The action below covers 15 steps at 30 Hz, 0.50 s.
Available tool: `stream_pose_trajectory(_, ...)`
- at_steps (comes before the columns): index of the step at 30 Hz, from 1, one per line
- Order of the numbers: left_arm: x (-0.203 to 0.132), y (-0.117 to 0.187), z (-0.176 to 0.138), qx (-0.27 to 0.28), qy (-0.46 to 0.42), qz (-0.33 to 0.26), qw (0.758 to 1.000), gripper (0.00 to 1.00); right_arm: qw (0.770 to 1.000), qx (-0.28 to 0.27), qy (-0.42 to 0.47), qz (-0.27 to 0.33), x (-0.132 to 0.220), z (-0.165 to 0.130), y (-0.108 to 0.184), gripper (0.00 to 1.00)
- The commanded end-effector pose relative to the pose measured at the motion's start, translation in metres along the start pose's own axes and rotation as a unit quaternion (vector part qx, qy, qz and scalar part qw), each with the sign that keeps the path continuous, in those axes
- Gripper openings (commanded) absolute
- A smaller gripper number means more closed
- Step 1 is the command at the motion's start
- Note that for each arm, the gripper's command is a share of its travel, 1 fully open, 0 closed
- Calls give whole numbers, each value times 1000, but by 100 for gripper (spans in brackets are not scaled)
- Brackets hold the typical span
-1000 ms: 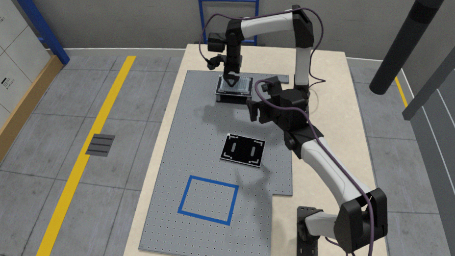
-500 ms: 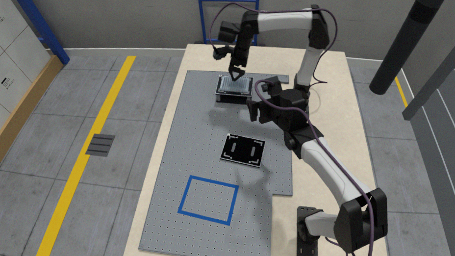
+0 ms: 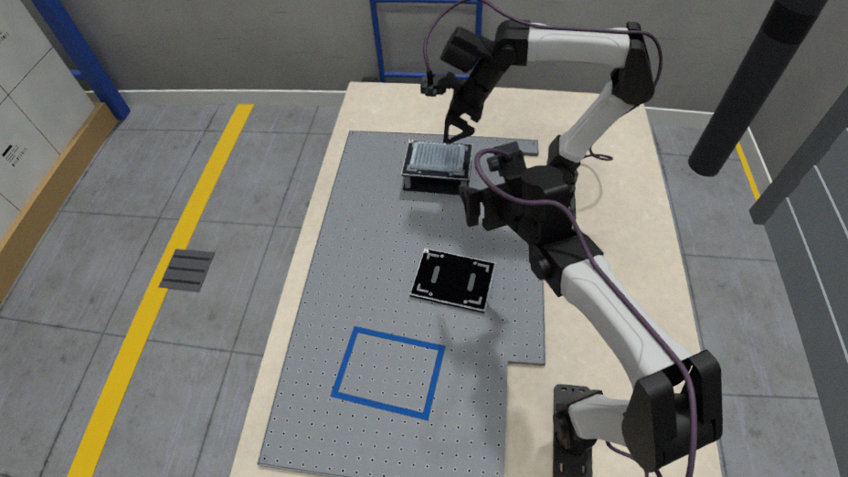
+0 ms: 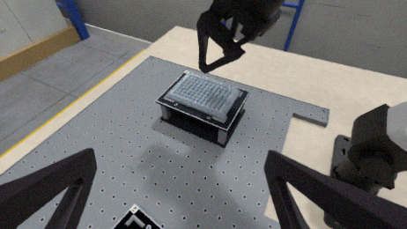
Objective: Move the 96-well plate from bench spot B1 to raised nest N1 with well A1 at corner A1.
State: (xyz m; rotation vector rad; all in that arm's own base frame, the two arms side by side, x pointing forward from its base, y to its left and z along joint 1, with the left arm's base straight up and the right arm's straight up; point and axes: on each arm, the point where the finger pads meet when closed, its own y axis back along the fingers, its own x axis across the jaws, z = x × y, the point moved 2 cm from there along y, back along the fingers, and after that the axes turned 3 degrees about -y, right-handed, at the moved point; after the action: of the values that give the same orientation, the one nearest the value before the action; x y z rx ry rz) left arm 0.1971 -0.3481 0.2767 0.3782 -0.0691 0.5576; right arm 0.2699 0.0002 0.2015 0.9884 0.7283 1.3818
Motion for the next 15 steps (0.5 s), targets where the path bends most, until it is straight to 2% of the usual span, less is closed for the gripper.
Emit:
stream_pose_trajectory(1,0,1,22,-28,0,-1,1000,100,1000,-17,-9,9,2,3,2,100)
stream_pose_trajectory(15,0,1,22,-28,0,-1,1000,100,1000,-9,-9,7,1,3,-1,100)
